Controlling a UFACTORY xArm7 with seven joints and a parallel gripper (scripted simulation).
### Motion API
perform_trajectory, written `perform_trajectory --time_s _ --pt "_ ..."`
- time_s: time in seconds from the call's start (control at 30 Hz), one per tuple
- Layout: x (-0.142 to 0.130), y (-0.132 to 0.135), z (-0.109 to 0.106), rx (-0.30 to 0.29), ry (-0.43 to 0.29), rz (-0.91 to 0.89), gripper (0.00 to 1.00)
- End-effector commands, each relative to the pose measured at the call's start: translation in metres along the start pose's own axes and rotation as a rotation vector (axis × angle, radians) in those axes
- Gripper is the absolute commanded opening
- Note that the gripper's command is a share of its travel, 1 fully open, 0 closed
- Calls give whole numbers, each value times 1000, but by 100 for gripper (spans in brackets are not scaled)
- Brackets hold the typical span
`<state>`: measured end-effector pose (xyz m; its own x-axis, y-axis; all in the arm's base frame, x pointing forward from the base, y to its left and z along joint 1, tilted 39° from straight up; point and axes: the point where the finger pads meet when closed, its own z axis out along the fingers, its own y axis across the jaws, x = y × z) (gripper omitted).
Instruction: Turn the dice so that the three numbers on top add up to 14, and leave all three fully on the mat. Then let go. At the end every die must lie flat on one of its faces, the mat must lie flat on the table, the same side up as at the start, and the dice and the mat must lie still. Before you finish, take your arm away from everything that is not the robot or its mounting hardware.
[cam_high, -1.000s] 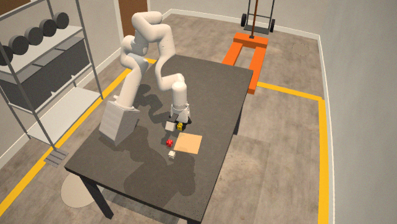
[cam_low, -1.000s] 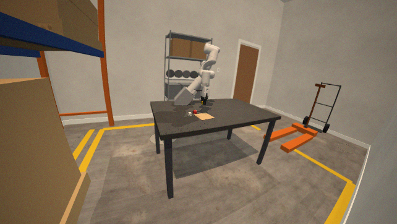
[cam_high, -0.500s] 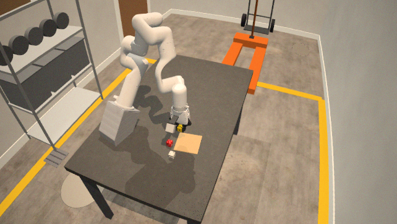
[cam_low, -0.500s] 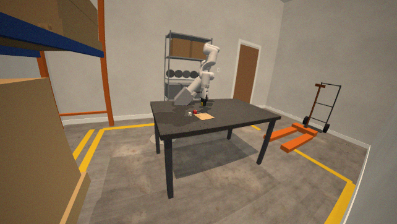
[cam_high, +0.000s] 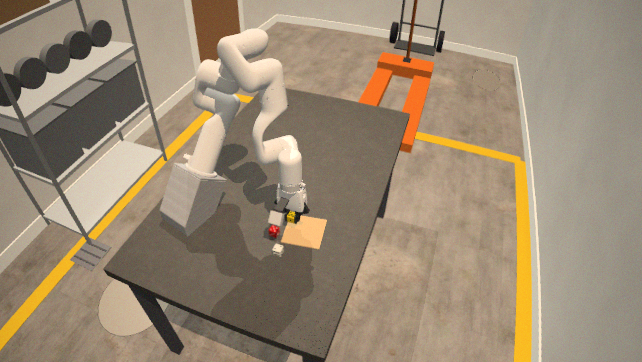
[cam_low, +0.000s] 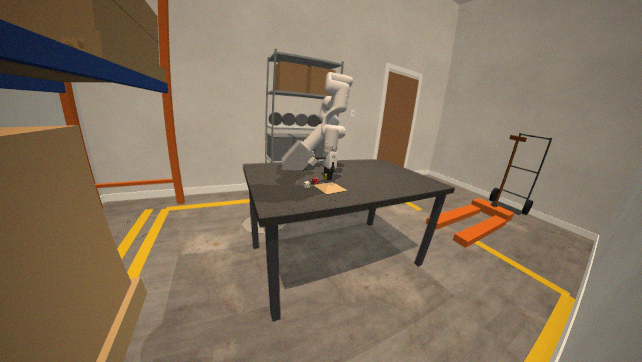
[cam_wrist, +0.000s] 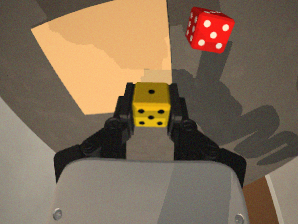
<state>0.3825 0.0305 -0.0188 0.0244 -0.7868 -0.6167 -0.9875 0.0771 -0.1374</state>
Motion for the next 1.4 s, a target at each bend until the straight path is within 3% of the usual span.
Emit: perform_trajectory --time_s 0.0,0.27,1.37 --pt "3 -5 20 5 2 0 27" --pt "4 -5 29 5 2 0 27" --pt "4 -5 29 5 2 0 27"
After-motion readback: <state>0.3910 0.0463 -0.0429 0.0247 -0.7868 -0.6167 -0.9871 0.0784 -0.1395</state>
